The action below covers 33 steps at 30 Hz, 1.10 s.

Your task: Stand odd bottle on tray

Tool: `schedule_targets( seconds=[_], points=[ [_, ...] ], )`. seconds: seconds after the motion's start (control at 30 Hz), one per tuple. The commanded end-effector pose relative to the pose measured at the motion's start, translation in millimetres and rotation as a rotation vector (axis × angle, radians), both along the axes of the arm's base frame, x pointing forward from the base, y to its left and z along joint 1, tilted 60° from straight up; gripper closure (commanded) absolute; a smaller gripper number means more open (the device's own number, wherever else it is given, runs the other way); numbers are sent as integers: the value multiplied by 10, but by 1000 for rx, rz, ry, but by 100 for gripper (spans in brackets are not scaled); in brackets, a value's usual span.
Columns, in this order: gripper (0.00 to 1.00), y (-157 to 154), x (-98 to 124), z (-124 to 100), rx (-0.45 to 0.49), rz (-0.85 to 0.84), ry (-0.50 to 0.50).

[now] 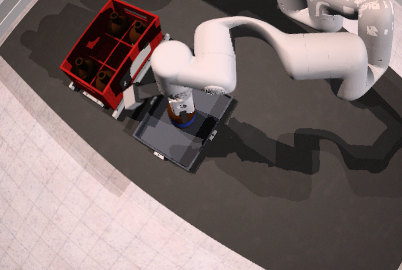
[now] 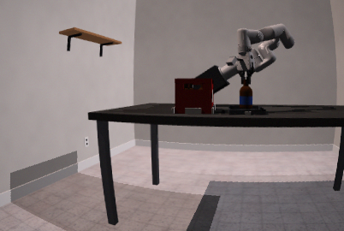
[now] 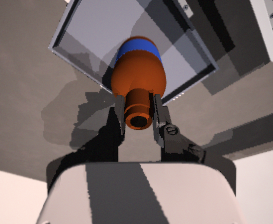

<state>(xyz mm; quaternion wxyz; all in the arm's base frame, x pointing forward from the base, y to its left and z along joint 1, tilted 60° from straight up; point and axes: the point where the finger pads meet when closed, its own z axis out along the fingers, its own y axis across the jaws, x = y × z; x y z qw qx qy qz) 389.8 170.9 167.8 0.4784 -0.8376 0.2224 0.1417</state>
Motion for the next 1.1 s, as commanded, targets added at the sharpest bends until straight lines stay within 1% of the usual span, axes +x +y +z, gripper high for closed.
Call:
schedule_targets(
  seconds=[0.0,1.07],
  points=[
    [100,16,9,-7,0,-2,-2],
    [100,110,7,-60,0,-2,-2]
  ],
)
